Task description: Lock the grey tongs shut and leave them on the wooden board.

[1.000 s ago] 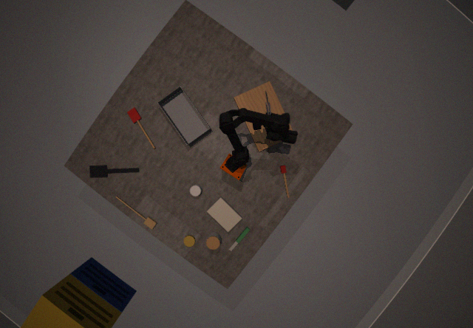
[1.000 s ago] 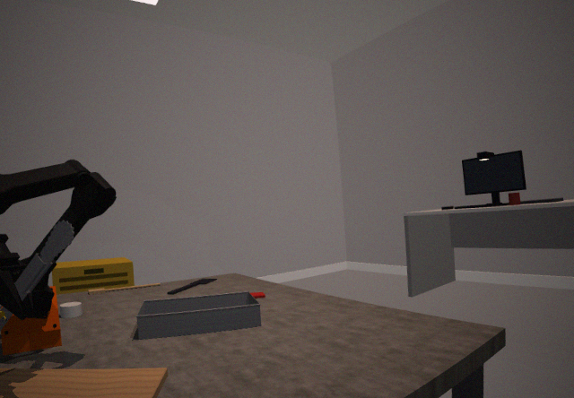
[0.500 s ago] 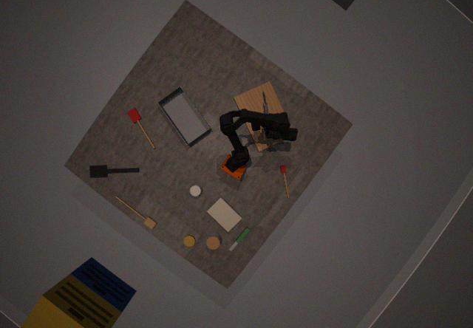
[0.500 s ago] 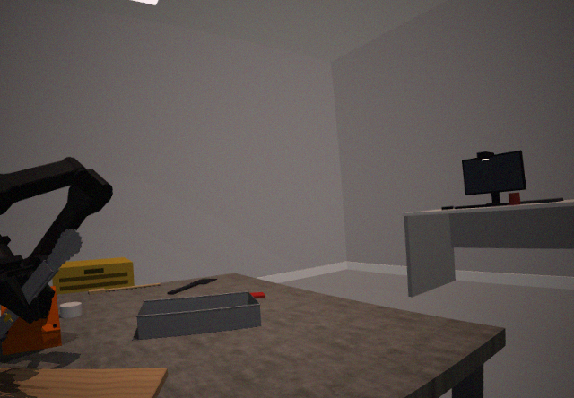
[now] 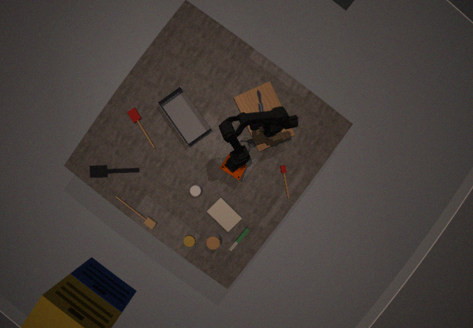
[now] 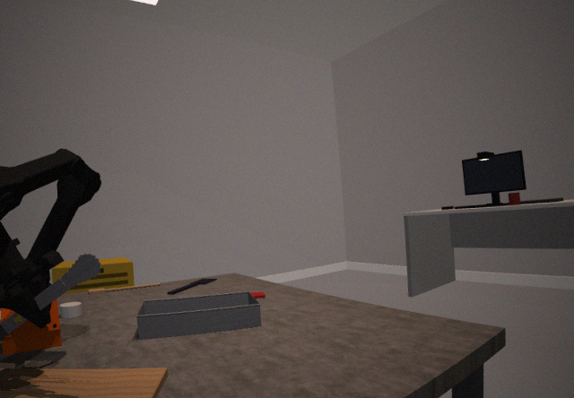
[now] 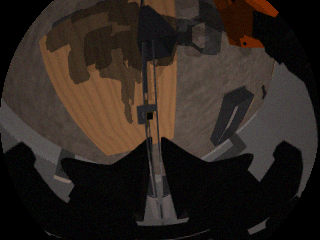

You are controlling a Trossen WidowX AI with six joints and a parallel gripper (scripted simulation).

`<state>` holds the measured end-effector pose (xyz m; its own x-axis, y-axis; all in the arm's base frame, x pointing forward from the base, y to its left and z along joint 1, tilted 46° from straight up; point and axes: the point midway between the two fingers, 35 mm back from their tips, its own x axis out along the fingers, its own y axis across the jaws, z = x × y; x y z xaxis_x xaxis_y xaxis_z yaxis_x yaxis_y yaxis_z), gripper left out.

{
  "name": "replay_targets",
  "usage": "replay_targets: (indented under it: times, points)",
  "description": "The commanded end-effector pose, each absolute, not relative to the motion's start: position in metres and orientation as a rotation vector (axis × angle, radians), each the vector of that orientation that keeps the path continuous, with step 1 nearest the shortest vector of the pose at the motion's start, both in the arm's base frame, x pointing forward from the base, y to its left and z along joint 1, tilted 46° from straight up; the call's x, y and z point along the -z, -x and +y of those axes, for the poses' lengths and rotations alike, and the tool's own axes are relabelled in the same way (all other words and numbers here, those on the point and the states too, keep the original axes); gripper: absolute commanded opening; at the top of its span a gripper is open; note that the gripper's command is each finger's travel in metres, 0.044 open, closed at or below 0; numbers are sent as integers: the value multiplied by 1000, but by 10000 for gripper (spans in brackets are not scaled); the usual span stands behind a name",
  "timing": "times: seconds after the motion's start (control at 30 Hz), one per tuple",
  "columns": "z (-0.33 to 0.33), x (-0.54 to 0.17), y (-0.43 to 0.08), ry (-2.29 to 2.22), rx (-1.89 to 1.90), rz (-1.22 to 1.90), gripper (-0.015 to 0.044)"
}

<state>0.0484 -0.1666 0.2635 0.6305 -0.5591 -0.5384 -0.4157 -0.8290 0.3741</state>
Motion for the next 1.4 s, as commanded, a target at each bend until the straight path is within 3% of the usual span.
replay_targets:
  times: [0.0, 0.7, 1.37]
  points:
    - [-167, -263, -49, -2633, 1074, -798, -150]
    - [-174, -272, -46, -2491, 1435, -960, -150]
    - [-186, -306, -44, -2330, 1441, -1298, -150]
